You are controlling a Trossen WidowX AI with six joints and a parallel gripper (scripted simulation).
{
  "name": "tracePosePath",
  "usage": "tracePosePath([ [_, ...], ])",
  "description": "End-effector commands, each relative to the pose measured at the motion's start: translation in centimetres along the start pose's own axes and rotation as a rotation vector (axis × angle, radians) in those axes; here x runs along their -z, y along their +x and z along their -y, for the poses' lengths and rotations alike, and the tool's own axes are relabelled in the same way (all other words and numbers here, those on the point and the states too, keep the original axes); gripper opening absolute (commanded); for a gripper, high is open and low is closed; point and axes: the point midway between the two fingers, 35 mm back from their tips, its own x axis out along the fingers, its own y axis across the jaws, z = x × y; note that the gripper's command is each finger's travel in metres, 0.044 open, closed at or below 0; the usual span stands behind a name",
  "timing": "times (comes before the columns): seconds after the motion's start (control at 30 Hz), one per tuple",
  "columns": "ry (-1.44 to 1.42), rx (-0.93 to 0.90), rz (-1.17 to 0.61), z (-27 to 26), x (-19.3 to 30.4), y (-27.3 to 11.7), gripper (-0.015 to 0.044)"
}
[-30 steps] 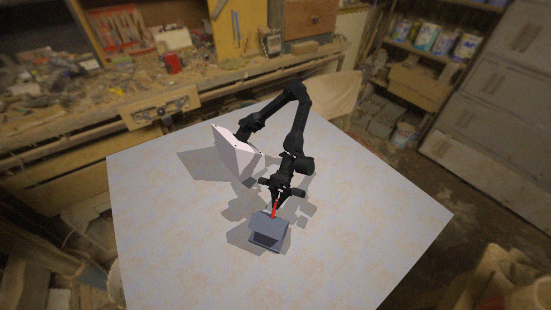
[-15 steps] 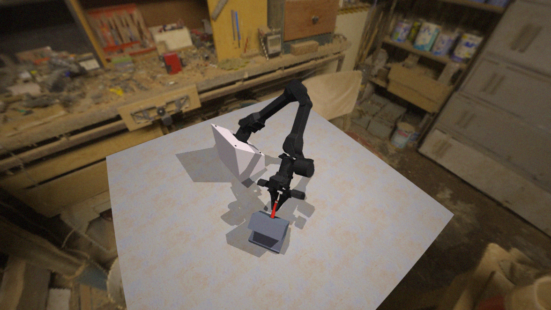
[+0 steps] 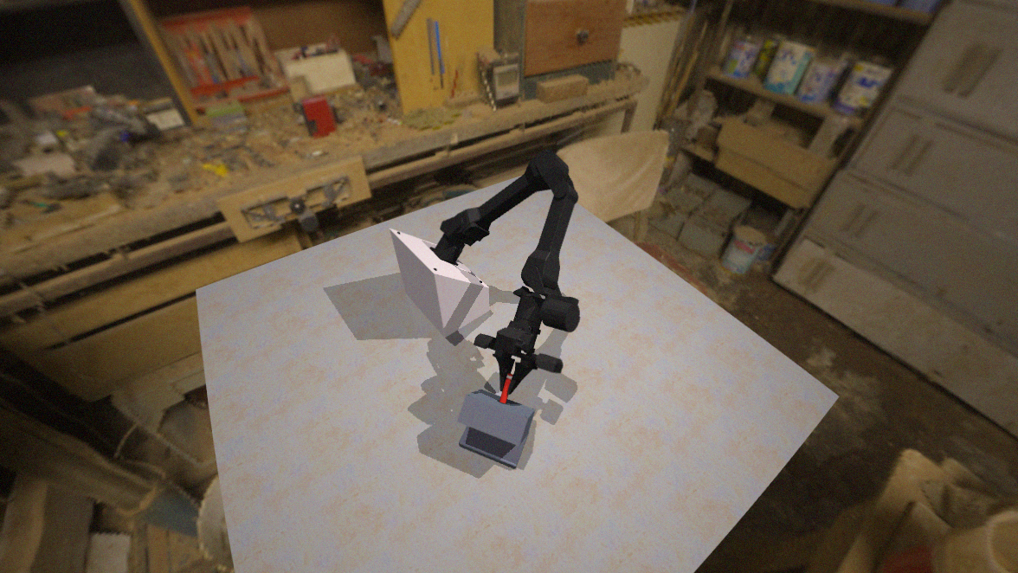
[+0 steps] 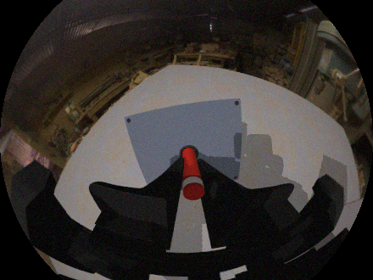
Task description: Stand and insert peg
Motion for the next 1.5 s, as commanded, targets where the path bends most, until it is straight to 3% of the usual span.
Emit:
tracePosePath([
  [0.0, -0.005, 0.003, -0.002, 0.1, 0.0, 0.4, 0.0],
  [0.67, 0.0, -0.002, 0.001, 0.0, 0.0, 0.5, 0.0],
  [1.23, 0.0, -0.001, 0.001, -0.1, 0.0, 0.2, 0.044],
  [1.47, -0.001, 0.0, 0.0, -0.2, 0.0, -0.6, 0.044],
])
